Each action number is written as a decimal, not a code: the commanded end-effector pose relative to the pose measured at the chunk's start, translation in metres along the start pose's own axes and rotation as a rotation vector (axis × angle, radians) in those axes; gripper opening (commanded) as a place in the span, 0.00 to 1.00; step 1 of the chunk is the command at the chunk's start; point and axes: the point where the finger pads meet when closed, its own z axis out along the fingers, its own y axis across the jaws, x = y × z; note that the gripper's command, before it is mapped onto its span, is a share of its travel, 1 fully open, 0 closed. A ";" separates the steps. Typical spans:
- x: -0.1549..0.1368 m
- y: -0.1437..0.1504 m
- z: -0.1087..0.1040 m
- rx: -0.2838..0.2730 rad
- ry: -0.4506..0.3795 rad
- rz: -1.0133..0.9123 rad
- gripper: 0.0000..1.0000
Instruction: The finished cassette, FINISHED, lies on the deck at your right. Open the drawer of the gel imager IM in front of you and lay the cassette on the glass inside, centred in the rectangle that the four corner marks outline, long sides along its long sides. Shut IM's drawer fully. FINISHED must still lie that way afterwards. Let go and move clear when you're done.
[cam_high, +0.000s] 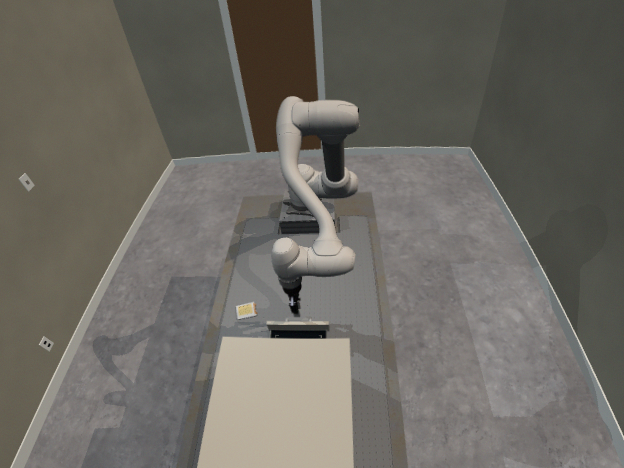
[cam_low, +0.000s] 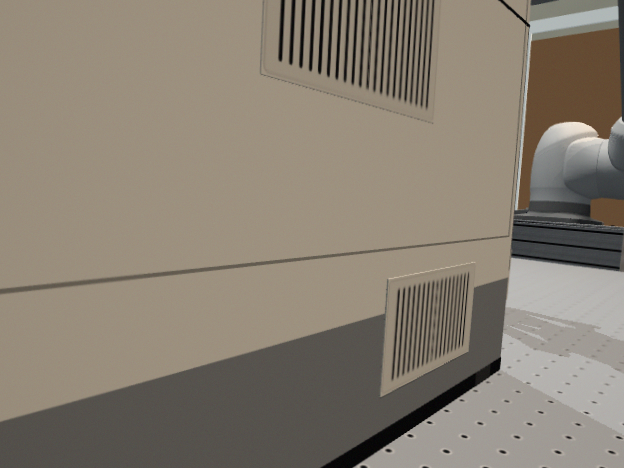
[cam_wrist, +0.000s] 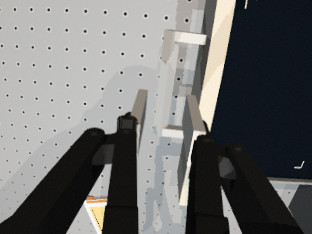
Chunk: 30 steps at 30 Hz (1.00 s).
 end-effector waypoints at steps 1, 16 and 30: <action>0.000 -0.009 -0.004 0.000 0.000 0.066 1.00; -0.003 -0.060 -0.026 0.000 0.000 0.499 1.00; -0.005 -0.103 -0.041 0.000 0.000 0.899 1.00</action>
